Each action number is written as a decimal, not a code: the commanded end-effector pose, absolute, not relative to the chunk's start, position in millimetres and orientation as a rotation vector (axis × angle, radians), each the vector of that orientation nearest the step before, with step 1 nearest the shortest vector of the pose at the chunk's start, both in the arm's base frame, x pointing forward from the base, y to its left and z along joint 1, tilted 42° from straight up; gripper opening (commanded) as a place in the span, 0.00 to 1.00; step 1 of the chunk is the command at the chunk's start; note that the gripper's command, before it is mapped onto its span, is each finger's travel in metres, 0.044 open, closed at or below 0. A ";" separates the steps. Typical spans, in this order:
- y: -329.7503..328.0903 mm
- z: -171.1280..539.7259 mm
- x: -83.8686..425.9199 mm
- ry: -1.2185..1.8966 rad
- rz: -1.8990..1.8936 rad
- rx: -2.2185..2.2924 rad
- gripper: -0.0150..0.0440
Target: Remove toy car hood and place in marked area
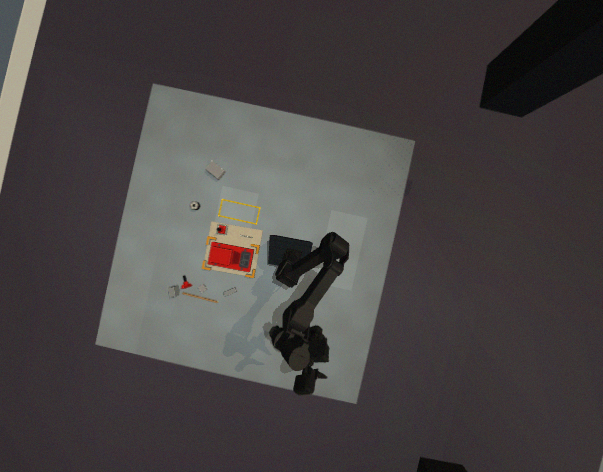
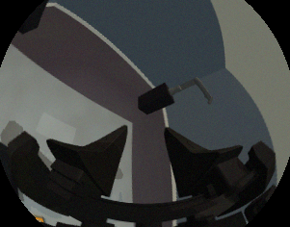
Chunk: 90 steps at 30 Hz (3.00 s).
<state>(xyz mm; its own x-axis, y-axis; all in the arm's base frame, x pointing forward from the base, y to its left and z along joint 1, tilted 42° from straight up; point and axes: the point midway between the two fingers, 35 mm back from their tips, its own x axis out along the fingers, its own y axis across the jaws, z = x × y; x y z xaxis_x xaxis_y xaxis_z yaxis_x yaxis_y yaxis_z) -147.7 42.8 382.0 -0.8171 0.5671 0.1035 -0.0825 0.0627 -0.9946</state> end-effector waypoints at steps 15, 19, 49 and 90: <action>183.4 395.2 -10.7 -0.909 1.774 -0.479 1.00; 209.4 382.7 42.9 -0.602 1.734 -0.435 1.00; 75.1 81.2 340.4 1.407 0.667 0.480 1.00; 80.0 39.7 333.3 1.481 0.605 0.547 1.00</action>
